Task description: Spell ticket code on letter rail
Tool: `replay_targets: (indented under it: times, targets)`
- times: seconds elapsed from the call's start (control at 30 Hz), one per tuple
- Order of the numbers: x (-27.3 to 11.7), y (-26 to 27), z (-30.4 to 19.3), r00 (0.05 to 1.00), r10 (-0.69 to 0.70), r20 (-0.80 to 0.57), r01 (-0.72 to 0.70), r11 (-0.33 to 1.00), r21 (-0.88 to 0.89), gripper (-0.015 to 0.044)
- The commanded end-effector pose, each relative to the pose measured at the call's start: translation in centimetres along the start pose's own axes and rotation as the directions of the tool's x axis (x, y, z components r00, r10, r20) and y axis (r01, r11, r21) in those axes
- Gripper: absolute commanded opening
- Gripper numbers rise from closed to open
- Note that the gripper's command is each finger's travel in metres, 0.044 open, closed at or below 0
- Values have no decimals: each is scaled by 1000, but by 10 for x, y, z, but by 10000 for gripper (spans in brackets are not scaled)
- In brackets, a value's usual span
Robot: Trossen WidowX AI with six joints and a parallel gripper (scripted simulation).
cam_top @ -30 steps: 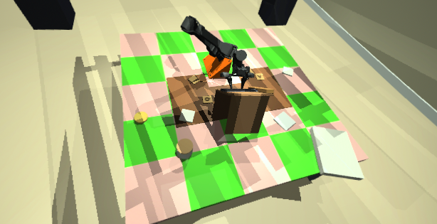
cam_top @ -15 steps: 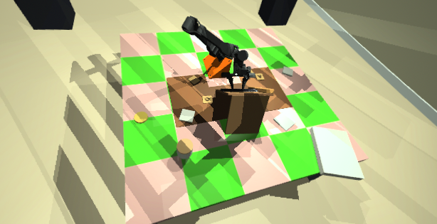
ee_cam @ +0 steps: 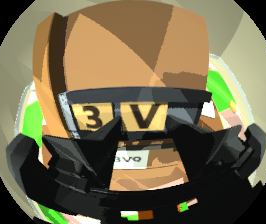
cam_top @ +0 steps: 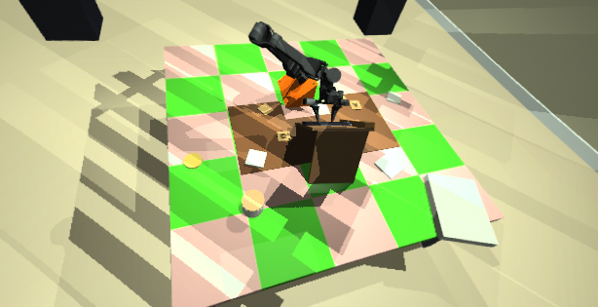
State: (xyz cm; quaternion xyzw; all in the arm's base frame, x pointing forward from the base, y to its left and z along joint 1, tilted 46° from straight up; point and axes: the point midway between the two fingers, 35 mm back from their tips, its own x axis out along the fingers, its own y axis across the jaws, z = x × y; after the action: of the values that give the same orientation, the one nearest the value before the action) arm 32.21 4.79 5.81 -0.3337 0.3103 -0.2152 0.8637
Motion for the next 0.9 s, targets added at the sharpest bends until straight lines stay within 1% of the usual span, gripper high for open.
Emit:
replay_targets:
  times: [0.0,0.87]
  targets:
    - [-6,0,3,1000,2,9,-2,1000,7,295]
    - [-25,3,-1,1000,3,9,-3,1000,7,295]
